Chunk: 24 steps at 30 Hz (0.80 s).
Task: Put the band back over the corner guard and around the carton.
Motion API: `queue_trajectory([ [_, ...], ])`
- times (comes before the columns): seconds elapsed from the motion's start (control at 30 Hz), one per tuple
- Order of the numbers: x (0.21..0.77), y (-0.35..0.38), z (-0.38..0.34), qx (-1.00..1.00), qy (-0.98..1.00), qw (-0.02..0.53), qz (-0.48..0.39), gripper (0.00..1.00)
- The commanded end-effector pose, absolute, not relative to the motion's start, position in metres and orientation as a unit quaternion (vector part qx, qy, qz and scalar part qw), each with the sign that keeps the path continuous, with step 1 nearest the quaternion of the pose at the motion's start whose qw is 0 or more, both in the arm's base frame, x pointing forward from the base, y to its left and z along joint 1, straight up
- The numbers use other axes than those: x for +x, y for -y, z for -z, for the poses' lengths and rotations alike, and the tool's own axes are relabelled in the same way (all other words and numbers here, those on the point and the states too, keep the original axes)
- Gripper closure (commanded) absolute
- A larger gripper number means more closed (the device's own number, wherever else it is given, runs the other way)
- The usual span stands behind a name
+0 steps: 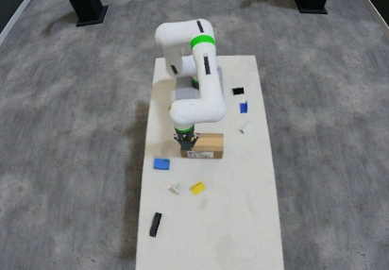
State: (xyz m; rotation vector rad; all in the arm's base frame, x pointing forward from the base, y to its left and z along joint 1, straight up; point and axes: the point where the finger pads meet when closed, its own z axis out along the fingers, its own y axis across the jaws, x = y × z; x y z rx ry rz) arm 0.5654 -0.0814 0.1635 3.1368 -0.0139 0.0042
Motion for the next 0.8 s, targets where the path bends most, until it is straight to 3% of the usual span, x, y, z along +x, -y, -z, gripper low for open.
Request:
queue_trajectory([
  [0.0,0.566,0.082,-0.168,1.0,0.004,0.003,-0.003,0.82],
  [0.77,0.566,0.081,-0.213,1.0,0.004,0.003,-0.003,0.82],
])
